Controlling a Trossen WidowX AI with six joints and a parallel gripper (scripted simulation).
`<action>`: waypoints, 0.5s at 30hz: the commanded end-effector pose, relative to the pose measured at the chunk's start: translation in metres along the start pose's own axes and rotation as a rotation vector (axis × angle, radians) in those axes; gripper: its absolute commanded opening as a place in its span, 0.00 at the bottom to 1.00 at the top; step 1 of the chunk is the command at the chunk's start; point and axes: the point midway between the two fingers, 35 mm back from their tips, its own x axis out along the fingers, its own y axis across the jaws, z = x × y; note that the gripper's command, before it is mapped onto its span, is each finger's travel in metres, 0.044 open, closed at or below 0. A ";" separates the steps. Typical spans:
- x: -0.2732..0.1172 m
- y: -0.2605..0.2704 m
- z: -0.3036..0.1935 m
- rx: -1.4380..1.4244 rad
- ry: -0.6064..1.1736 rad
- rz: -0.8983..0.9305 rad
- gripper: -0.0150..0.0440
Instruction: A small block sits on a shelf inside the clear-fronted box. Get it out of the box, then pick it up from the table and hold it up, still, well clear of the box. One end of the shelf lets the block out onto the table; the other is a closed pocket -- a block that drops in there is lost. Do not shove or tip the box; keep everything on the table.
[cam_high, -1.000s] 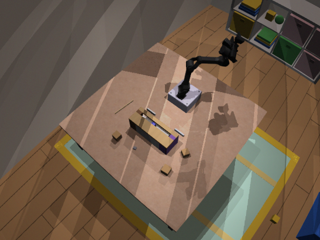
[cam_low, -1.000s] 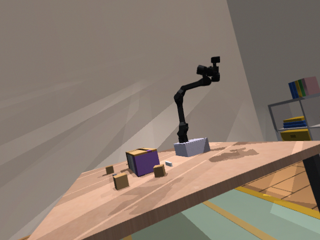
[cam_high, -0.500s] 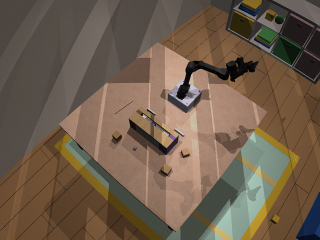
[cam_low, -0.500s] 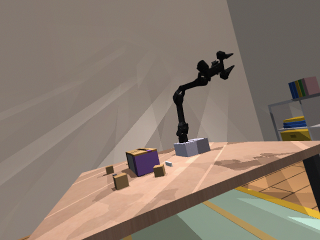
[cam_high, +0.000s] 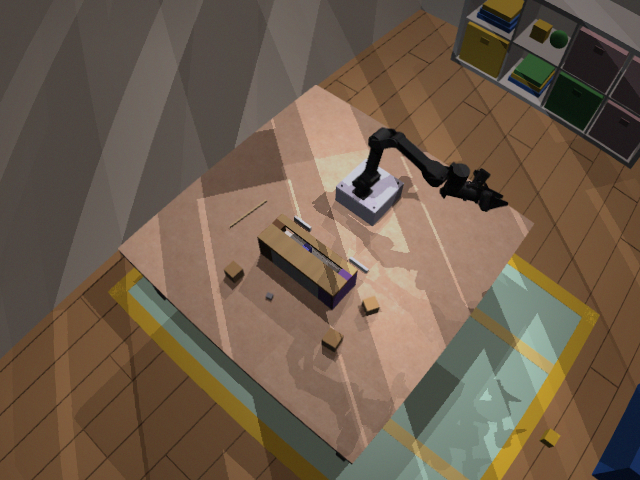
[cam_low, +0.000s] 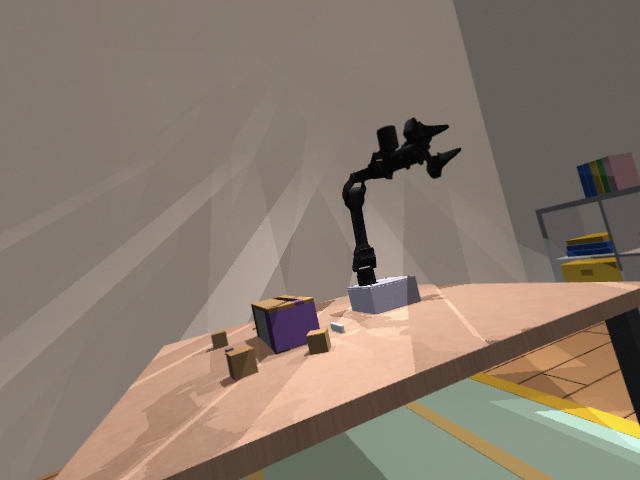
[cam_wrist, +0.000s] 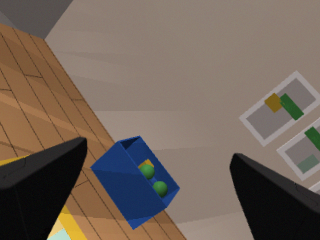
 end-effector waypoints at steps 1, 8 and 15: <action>-0.016 -0.016 -0.057 0.024 0.176 -0.045 0.93; -0.080 -0.049 -0.161 0.080 0.535 -0.132 0.93; -0.172 -0.061 -0.245 0.161 0.889 -0.181 0.93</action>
